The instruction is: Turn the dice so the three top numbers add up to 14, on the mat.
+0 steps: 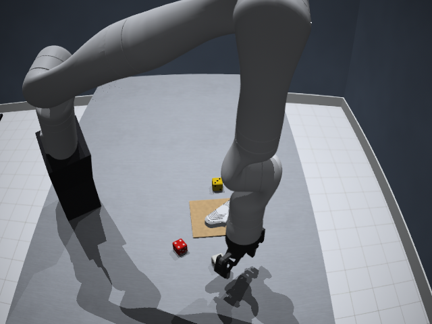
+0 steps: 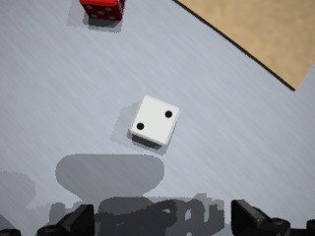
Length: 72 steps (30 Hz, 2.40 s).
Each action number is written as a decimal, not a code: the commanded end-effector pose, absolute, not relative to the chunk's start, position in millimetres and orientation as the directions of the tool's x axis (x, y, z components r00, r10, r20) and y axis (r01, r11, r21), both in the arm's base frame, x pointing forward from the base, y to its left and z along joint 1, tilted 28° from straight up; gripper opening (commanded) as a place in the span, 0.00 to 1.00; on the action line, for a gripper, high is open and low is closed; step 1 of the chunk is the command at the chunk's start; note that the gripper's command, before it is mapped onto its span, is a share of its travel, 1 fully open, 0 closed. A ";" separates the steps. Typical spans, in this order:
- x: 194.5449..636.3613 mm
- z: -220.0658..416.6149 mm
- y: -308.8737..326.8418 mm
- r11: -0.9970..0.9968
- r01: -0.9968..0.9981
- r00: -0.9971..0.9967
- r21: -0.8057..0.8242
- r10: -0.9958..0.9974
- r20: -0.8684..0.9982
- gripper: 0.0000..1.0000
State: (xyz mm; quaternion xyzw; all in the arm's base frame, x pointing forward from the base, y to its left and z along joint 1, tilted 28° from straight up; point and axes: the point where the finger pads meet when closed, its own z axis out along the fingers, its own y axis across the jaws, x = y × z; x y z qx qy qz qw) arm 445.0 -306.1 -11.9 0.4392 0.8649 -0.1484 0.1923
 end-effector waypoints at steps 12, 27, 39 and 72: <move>446.0 -11.7 -306.9 0.572 0.815 -0.541 -0.088 0.700 -0.467 1.00; 434.9 -17.4 -300.4 0.572 0.815 -0.541 -0.088 0.700 -0.467 1.00; 409.3 -30.6 -285.7 0.572 0.815 -0.541 -0.088 0.700 -0.467 1.00; 357.5 -57.2 -255.8 0.572 0.815 -0.541 -0.088 0.700 -0.467 1.00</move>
